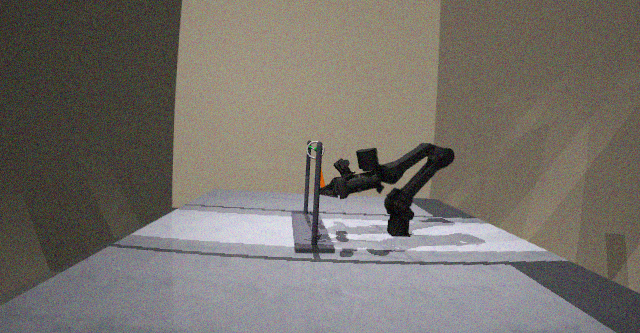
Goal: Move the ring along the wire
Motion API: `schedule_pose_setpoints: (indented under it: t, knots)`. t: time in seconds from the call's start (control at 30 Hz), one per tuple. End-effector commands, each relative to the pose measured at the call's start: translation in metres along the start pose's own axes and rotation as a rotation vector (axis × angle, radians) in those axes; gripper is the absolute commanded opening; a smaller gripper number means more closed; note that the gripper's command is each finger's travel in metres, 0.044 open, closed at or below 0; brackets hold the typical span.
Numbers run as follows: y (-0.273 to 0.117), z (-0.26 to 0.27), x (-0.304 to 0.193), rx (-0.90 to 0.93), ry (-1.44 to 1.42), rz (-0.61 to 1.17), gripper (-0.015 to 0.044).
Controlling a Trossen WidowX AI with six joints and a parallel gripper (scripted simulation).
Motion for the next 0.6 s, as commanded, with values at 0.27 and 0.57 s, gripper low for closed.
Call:
schedule_pose_setpoints:
  t: [0.27, 0.57]
  knots:
    - [0.0014, 0.002, 0.0025, 0.043, -0.052, -0.002, -0.015]
    - [0.0015, 0.0006, 0.0025, 0.082, -0.099, -0.001, -0.015]
Point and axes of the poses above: the point midway between the two fingers, 35 mm back from their tips, its own y axis out along the fingers, its own z axis across the jaws, x = y × z, the point moved 10 cm from there along -y, back along the fingers, and after that the axes turned 2 degrees about y, right-handed, at the moved point
